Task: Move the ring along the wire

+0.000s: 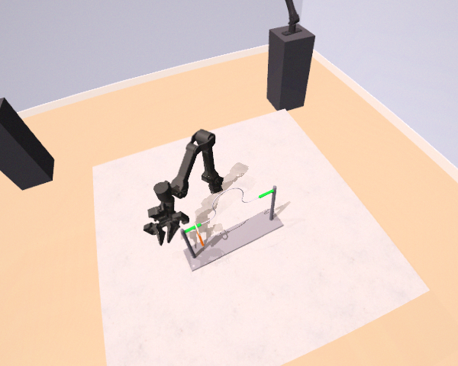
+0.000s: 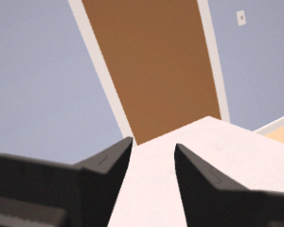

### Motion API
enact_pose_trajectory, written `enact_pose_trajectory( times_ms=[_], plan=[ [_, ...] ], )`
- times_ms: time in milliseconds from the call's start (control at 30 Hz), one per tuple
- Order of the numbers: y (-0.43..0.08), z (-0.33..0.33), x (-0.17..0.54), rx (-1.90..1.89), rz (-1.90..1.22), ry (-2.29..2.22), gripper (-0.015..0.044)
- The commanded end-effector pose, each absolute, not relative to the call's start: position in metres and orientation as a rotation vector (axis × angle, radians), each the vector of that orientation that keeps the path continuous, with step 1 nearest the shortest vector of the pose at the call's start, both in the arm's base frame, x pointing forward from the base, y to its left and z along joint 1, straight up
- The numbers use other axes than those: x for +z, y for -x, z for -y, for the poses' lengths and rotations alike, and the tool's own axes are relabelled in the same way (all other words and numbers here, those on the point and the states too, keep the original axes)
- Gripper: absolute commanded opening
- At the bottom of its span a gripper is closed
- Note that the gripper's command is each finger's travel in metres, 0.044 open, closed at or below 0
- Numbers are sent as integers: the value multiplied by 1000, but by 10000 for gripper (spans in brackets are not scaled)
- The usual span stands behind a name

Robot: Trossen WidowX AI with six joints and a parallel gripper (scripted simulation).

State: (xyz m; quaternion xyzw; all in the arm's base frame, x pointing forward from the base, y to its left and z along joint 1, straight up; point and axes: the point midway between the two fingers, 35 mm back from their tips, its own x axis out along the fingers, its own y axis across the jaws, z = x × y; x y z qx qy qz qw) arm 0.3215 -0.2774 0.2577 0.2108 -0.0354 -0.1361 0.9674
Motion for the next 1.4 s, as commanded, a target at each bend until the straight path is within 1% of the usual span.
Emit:
enact_pose_trajectory(
  times_ms=[0,300,567,800,1133,1367],
  plan=[
    [-308,275,210,-235,-9,-359,160],
    [-256,235,110,-47,-115,-139,160],
    [-211,175,67,109,-85,16,160],
    [-213,176,68,101,-89,39,160],
    [-257,169,110,111,-82,23,160],
    [-262,168,113,112,-79,20,160]
  ],
)
